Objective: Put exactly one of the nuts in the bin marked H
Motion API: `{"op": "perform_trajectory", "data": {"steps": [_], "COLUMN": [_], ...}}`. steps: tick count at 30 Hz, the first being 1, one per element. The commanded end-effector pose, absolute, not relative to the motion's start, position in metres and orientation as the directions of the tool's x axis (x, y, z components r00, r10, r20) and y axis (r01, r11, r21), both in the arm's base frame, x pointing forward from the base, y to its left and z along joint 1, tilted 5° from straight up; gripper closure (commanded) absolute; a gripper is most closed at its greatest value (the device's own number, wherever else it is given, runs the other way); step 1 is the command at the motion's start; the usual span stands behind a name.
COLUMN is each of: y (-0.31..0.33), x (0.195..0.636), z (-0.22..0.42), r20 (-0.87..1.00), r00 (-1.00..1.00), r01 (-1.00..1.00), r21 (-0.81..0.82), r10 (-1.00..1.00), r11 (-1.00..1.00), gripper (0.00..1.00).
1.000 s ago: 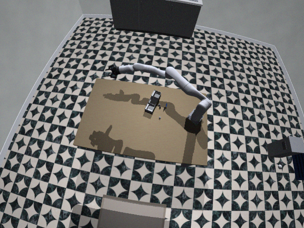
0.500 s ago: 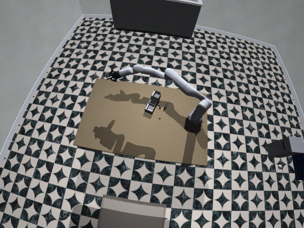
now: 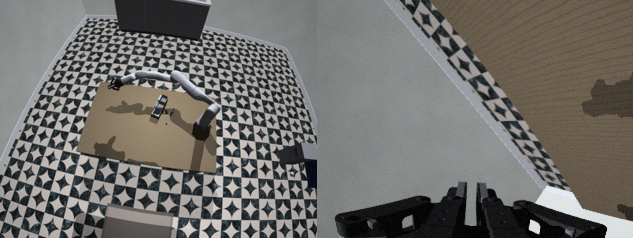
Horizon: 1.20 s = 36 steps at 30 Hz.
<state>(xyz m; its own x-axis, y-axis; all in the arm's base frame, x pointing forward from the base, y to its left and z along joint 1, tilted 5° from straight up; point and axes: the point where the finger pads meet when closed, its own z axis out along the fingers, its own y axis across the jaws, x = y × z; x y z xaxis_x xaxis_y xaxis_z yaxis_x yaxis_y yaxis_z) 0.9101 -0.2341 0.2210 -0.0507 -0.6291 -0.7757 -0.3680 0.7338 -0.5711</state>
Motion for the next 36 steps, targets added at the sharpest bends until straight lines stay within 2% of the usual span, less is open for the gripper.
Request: {"op": "perform_trajectory", "data": {"steps": [1,5,7,15,17,20,25,27,33,36], "y": [-0.205,-0.205,-0.189,-0.143,-0.127,-0.103,-0.088,-0.073,-0.042,-0.022], "x": [0.91,0.91,0.908,0.901,0.896,0.889,0.885,0.878,0.864,0.85], "z": [0.234,0.234,0.236,0.239,0.239,0.238,0.238,0.236,0.232,0.227], "r20": [-0.767,-0.767,-0.77,-0.771,-0.77,-0.77,-0.77,-0.765,-0.765,-0.752], "r00": [-0.031,-0.031,-0.026,-0.026,-0.039,-0.039,-0.039,-0.069,-0.069,-0.115], "r01": [-0.379,-0.379,-0.469,-0.472,-0.557,-0.557,-0.557,-0.631,-0.631,-0.693], "r21": [-0.584,-0.584,-0.553,-0.552,-0.512,-0.512,-0.512,-0.464,-0.464,-0.408], "r10": [-0.641,-0.641,-0.637,-0.637,-0.636,-0.636,-0.636,-0.641,-0.641,-0.65], "r11": [0.717,0.717,0.688,0.687,0.654,0.654,0.654,0.622,0.622,0.595], "gripper": [0.91,0.91,0.91,0.91,0.91,0.91,0.91,0.91,0.91,0.91]}}
